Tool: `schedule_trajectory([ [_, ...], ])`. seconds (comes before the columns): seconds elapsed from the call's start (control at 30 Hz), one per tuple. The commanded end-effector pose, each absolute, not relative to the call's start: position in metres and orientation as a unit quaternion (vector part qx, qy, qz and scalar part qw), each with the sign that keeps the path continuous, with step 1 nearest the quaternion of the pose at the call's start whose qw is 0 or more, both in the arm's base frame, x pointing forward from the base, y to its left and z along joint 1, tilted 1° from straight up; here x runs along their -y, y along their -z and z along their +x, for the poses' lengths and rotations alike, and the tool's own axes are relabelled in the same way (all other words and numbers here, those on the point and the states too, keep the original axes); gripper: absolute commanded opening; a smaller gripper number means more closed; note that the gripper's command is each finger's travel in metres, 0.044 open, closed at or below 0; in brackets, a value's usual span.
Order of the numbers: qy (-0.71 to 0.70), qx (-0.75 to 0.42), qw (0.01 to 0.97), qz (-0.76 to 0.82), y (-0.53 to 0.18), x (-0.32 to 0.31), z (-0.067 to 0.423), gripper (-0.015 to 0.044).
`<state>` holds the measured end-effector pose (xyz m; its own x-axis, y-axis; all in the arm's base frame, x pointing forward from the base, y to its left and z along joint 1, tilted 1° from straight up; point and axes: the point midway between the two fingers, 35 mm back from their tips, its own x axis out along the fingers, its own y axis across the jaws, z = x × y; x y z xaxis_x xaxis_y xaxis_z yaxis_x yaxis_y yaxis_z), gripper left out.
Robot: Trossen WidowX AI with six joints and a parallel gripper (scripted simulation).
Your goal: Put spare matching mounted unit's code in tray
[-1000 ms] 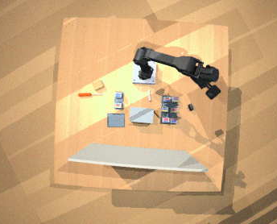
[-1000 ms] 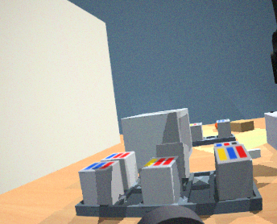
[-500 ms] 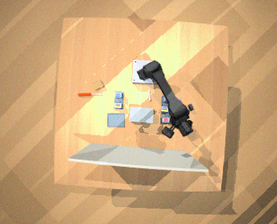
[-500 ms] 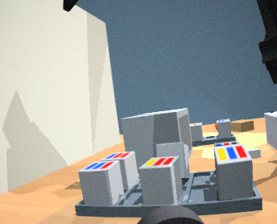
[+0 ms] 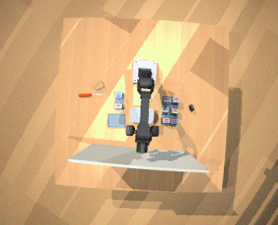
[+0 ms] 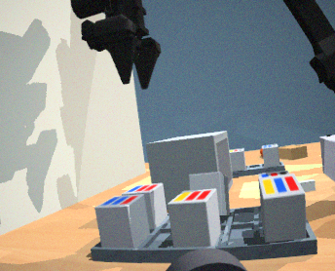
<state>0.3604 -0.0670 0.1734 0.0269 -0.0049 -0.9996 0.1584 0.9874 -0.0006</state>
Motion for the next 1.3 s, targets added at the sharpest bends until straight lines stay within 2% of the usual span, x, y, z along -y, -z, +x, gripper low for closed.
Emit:
schedule_trajectory([
  [0.0, 0.074, -0.696, 0.71, 0.078, -0.175, 0.072, 0.36, 0.044],
  [0.57, 0.096, -0.693, 0.707, 0.099, -0.173, 0.083, 0.353, 0.044],
  [0.83, 0.338, -0.616, 0.626, 0.338, -0.15, 0.177, 0.249, 0.044],
  [1.1, 0.536, -0.459, 0.465, 0.535, -0.112, 0.203, 0.129, 0.044],
  [1.27, 0.55, -0.442, 0.448, 0.548, -0.108, 0.202, 0.12, 0.044],
])
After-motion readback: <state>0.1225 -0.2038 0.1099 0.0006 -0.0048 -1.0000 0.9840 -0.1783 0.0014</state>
